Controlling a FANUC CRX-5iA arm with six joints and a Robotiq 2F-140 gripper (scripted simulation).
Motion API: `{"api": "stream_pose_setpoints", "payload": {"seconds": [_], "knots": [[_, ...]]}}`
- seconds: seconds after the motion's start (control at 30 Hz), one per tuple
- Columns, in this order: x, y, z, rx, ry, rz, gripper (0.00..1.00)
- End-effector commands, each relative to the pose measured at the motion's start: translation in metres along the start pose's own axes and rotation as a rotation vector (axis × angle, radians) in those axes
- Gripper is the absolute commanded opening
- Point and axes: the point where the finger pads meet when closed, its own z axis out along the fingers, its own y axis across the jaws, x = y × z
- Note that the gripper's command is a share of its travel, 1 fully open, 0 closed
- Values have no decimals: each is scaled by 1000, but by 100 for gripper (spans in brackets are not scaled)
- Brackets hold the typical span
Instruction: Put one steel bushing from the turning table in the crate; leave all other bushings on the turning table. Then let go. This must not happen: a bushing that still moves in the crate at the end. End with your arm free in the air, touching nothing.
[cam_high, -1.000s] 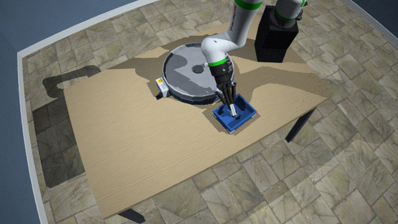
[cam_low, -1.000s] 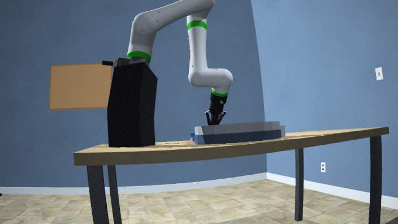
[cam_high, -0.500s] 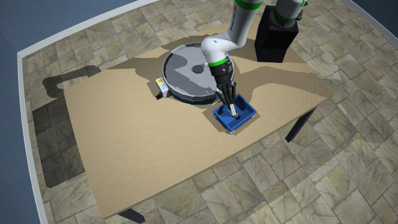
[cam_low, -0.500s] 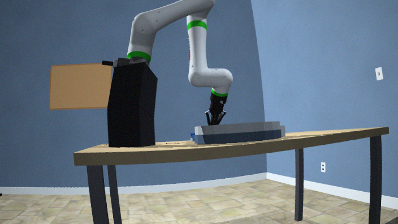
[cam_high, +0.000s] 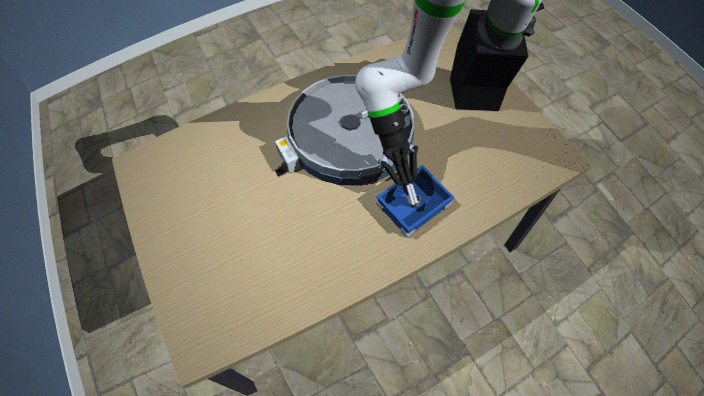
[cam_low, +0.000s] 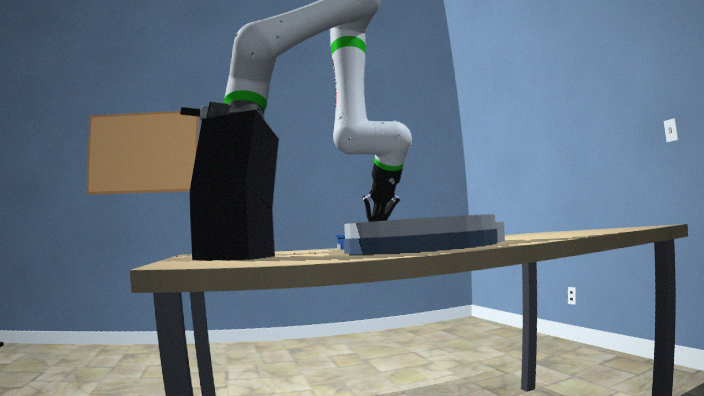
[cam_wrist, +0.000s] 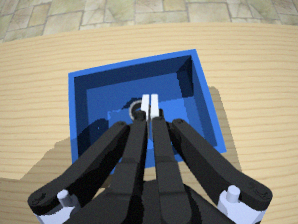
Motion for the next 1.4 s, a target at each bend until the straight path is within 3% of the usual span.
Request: {"api": "stream_pose_setpoints", "payload": {"seconds": [0.0,1.37], "knots": [[0,0,0,0,0,0,0],[-4,0,4,0,0,0,0]]}}
